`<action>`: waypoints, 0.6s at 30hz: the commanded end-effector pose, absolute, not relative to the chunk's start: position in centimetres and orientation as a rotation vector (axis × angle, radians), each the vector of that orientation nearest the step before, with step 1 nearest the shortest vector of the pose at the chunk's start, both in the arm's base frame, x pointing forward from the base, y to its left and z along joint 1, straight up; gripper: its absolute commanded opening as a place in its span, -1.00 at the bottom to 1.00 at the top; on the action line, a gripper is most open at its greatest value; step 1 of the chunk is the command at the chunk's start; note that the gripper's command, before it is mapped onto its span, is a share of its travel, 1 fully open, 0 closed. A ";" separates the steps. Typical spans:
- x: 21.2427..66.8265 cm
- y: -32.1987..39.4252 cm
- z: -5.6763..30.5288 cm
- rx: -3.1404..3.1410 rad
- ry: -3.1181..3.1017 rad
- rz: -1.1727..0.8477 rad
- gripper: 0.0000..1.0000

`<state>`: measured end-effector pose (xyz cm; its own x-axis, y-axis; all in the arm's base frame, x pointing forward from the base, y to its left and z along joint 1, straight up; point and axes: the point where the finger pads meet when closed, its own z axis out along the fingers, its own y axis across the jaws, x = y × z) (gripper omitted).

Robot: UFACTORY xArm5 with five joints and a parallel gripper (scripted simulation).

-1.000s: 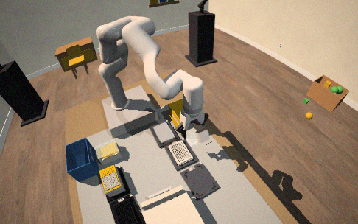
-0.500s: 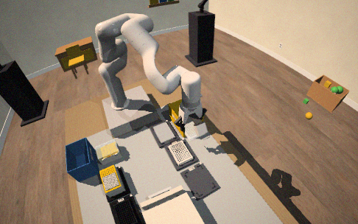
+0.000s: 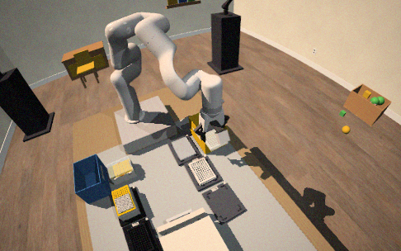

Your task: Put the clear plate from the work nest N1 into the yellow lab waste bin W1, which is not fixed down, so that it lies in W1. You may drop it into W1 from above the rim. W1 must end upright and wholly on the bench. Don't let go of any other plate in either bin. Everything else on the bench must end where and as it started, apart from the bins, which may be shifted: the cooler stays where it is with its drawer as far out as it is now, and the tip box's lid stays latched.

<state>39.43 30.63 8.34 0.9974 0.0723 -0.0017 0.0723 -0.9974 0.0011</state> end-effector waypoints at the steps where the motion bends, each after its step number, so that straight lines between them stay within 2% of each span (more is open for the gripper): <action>1: 38.7 31.0 8.5 3.142 0.112 0.004 -1.00; 18: 34.8 32.0 8.5 3.142 0.112 0.004 -1.00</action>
